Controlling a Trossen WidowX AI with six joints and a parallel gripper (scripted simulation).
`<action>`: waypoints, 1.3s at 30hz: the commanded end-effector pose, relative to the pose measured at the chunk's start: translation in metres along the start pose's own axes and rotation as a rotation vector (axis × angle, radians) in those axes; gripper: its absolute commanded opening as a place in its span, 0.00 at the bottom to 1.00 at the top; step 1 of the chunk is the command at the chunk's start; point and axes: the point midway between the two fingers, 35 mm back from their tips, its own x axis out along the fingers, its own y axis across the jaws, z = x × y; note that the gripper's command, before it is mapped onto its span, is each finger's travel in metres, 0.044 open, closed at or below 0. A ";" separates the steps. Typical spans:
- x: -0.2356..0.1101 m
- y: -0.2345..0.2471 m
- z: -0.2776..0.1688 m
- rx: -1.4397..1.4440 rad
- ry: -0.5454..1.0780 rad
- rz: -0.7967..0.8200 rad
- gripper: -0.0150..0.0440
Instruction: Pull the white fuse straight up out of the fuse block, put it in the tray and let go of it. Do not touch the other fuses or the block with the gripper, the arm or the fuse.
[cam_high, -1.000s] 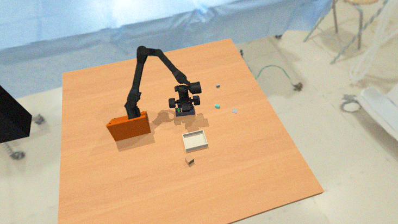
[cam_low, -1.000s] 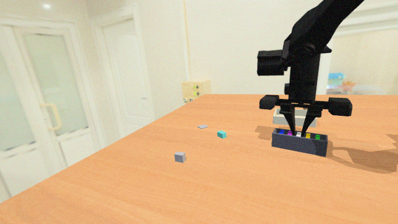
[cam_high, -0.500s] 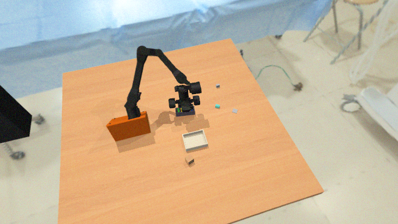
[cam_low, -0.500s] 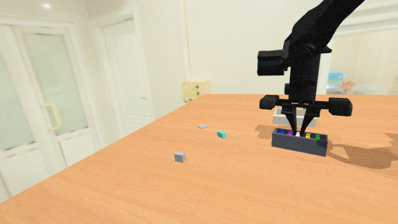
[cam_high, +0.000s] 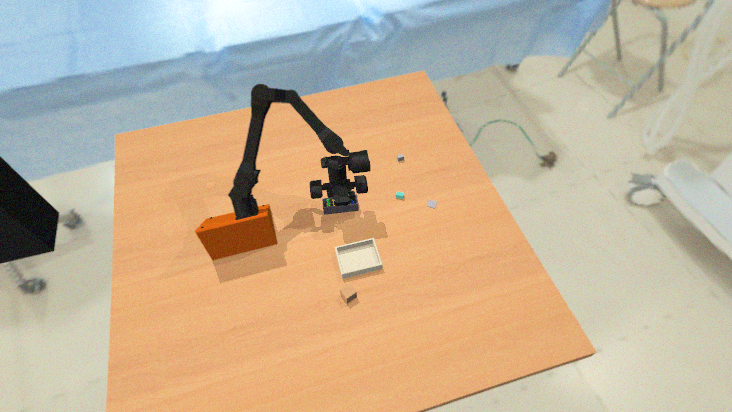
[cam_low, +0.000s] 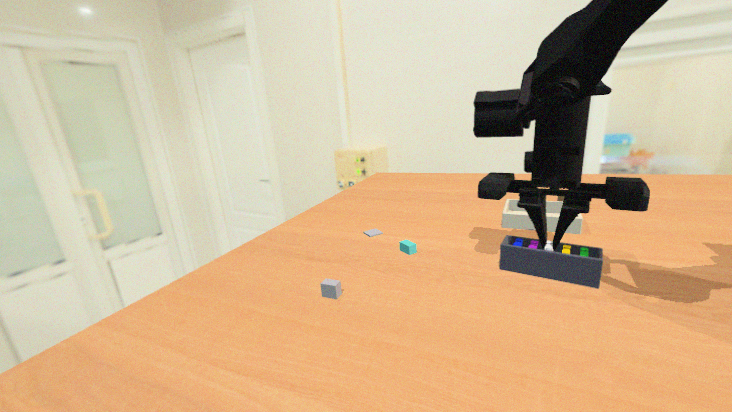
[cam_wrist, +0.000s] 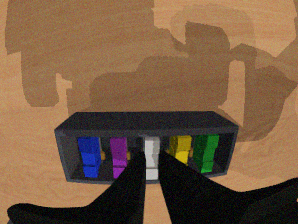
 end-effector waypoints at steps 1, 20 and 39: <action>-0.003 0.001 -0.001 -0.004 -0.001 0.003 0.25; -0.012 0.002 0.000 -0.003 -0.001 0.002 0.25; -0.022 0.001 0.000 -0.002 0.000 0.002 0.25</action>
